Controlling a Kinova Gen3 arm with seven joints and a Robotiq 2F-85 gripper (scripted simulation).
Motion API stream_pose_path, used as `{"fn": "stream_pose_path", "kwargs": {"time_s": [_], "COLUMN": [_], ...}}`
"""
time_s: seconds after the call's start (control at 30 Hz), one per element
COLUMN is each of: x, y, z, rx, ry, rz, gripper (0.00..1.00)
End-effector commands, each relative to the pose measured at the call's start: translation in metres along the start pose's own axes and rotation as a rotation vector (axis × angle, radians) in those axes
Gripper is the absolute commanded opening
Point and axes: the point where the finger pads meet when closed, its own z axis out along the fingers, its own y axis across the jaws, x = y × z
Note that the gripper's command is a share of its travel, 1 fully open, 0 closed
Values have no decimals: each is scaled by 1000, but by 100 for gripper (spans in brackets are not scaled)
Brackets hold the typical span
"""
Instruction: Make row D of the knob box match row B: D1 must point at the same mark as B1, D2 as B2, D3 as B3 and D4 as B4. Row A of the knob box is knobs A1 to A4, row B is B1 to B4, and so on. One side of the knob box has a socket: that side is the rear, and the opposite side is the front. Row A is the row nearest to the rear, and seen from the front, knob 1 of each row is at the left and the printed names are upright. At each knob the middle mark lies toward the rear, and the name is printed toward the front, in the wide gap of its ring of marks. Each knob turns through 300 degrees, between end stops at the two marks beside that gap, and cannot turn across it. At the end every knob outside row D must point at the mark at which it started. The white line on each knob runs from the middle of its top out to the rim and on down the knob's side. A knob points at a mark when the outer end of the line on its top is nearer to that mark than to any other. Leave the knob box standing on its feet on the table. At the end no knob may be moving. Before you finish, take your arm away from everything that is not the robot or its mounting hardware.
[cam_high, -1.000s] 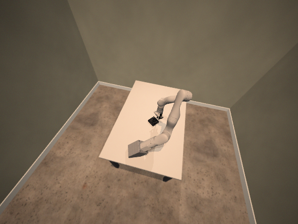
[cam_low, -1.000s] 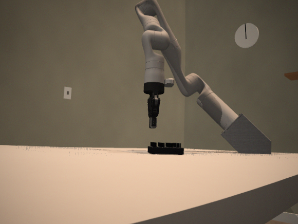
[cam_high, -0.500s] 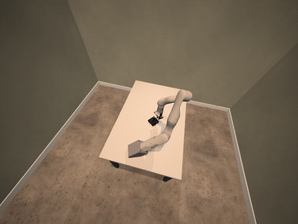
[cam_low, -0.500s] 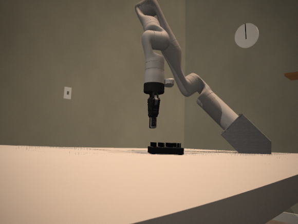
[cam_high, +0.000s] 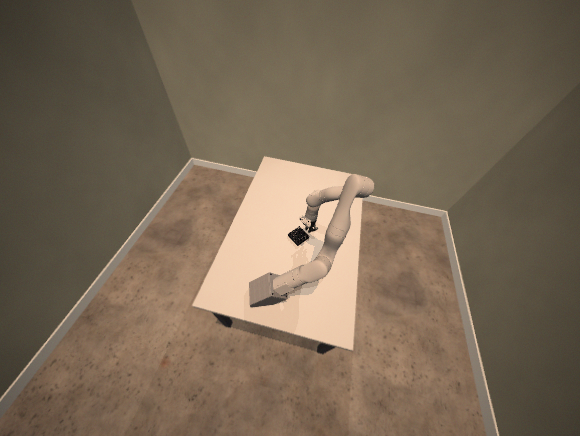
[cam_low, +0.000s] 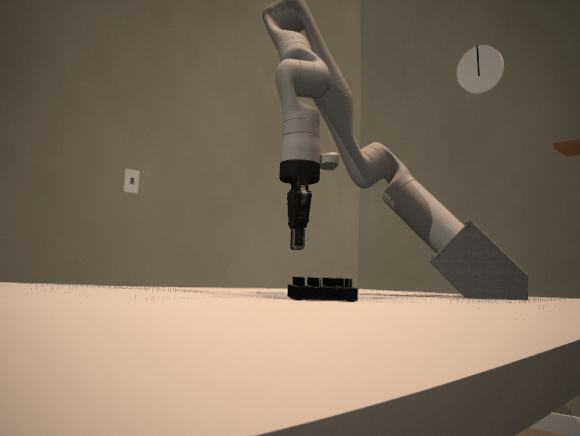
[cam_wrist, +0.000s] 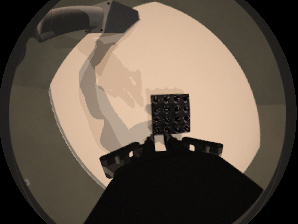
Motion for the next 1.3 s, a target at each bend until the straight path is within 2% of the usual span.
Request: {"fn": "stream_pose_path", "kwargs": {"time_s": [0.0, 0.57, 1.27], "x": [0, 0, 0], "y": [0, 0, 0], "z": [0, 2, 23], "rx": [-1, -1, -1], "ry": [0, 0, 0], "rz": [0, 0, 0], "gripper": [19, 19, 19]}}
